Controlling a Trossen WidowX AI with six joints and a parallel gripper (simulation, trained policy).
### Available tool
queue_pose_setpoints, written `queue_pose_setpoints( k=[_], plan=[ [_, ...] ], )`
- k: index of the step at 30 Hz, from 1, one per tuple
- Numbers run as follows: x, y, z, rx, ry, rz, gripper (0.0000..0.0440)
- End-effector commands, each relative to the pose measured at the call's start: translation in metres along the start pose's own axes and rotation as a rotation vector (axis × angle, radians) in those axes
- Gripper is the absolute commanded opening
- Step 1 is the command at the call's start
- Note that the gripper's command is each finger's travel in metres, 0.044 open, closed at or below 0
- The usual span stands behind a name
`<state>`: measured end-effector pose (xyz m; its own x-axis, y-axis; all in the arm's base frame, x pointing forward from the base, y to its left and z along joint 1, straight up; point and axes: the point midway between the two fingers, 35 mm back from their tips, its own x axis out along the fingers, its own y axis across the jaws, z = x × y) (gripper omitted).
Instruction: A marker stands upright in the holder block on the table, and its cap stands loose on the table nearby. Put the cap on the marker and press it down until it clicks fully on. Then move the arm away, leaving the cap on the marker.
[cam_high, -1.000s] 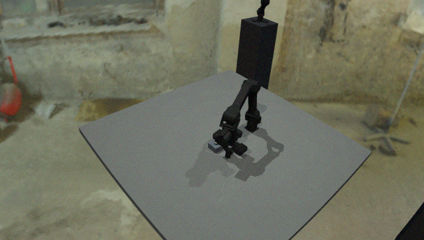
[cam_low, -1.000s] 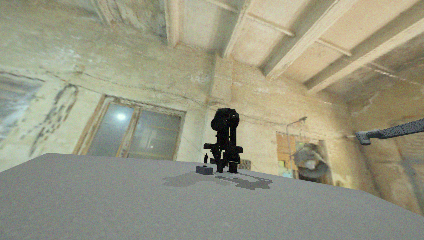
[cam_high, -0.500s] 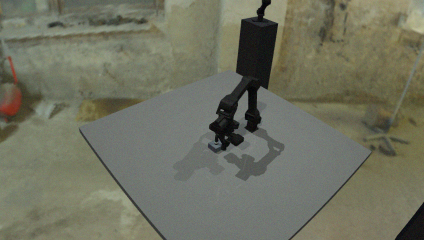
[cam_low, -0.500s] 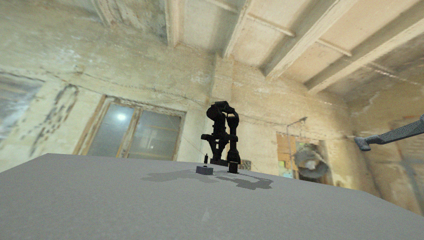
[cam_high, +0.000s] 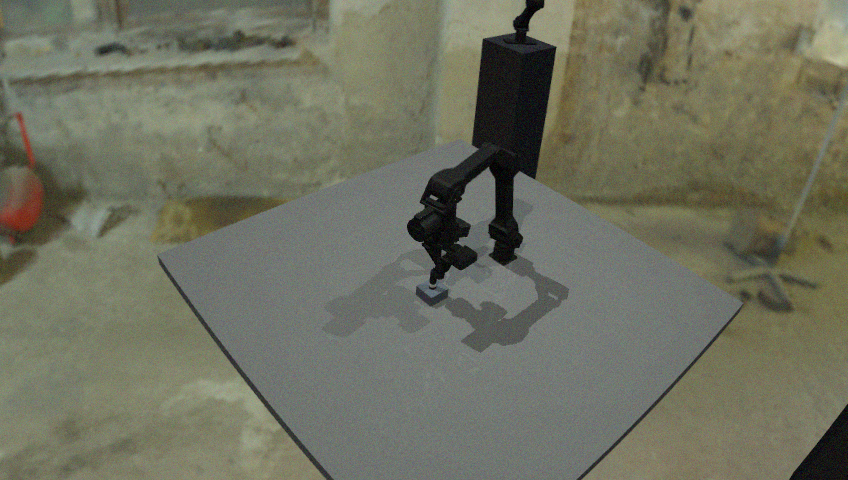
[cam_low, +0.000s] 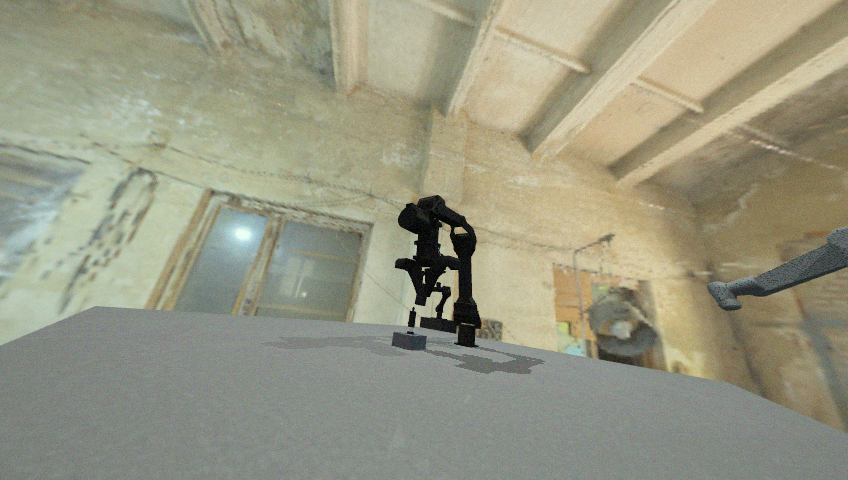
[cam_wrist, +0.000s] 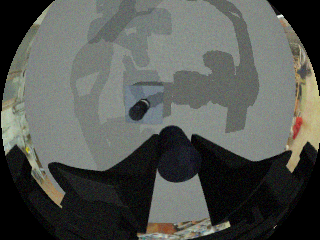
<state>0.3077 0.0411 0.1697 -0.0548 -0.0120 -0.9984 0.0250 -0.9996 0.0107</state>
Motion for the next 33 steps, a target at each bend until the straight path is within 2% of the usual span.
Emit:
queue_pose_setpoints(
  k=[1, 12, 33],
  plan=[
    [-0.006, 0.014, 0.004, 0.018, -0.004, -0.003, 0.0007],
    [-0.008, 0.04, 0.017, 0.061, -0.038, -0.009, 0.0],
    [0.038, 0.038, 0.02, 0.043, -0.102, -0.044, 0.0]
  ],
)
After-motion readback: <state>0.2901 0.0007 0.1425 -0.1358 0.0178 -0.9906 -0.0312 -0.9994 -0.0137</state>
